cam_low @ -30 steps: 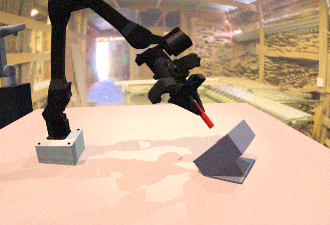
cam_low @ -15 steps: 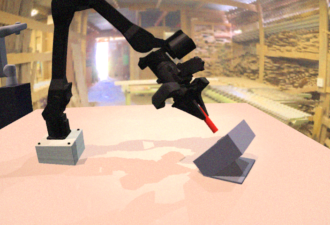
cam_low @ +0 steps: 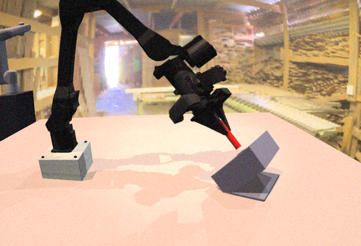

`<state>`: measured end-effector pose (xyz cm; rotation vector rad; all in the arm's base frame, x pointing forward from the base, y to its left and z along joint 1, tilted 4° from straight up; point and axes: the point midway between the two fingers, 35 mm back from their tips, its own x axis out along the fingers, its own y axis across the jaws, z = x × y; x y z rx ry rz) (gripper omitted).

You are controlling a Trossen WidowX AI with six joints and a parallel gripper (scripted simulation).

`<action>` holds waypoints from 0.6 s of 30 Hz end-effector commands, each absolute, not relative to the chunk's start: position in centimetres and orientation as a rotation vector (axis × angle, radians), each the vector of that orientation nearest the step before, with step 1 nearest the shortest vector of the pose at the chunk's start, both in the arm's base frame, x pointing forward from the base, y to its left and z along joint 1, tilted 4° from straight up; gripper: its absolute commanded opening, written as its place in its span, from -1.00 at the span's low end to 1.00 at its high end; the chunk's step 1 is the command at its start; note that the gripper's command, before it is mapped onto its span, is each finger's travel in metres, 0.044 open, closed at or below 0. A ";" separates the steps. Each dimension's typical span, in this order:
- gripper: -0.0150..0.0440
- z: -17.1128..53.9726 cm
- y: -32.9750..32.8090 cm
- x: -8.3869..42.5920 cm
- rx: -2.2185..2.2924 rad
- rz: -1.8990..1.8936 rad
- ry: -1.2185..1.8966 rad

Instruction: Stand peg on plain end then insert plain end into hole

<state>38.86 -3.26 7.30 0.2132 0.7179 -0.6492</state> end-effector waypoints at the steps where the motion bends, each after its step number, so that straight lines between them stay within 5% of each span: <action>1: -0.49 7.4 -3.3 38.8 0.214 -0.650 0.717; 18: -0.49 7.1 -3.3 38.9 0.214 -0.650 0.717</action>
